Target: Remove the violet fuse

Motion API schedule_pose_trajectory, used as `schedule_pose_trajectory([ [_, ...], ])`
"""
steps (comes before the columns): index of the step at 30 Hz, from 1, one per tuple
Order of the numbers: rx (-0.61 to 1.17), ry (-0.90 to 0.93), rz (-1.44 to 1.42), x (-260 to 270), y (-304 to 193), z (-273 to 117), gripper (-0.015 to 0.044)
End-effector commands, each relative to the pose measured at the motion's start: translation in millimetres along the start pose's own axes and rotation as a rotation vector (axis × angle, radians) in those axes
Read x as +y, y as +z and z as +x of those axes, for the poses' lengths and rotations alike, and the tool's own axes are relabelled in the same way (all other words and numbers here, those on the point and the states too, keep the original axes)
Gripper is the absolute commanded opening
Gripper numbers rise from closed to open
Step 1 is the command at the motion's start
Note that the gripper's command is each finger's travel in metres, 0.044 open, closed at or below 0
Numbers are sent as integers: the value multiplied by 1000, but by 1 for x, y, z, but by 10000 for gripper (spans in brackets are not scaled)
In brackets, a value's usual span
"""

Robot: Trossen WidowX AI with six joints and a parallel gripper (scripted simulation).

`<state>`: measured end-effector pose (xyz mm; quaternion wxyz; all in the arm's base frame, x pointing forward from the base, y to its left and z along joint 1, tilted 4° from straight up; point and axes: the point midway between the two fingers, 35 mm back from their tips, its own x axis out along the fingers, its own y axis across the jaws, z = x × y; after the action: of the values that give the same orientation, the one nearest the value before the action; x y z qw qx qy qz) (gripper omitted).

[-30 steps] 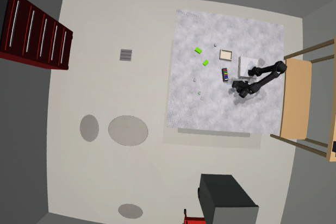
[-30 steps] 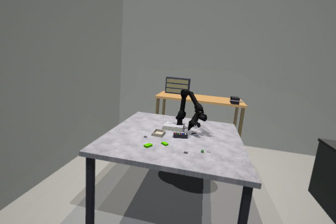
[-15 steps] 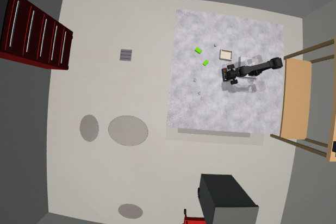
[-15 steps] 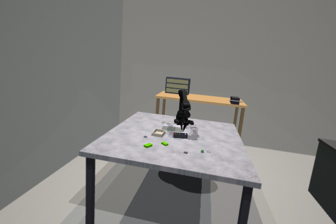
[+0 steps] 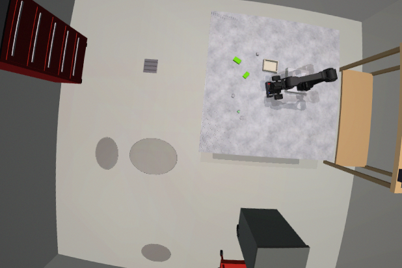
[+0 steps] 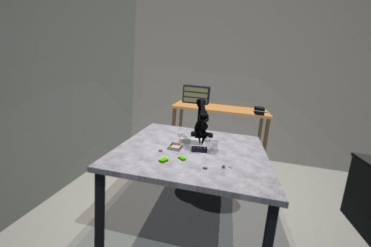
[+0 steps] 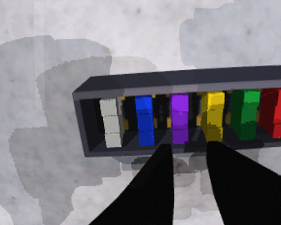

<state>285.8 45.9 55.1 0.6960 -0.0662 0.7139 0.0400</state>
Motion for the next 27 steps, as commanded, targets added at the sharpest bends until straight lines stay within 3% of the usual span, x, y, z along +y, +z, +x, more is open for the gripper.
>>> schedule_pose_trajectory([
  [1, 4, 4, 7, 0, 0, 5, 73],
  [27, 4, 4, 7, 0, -1, 29, 73],
])
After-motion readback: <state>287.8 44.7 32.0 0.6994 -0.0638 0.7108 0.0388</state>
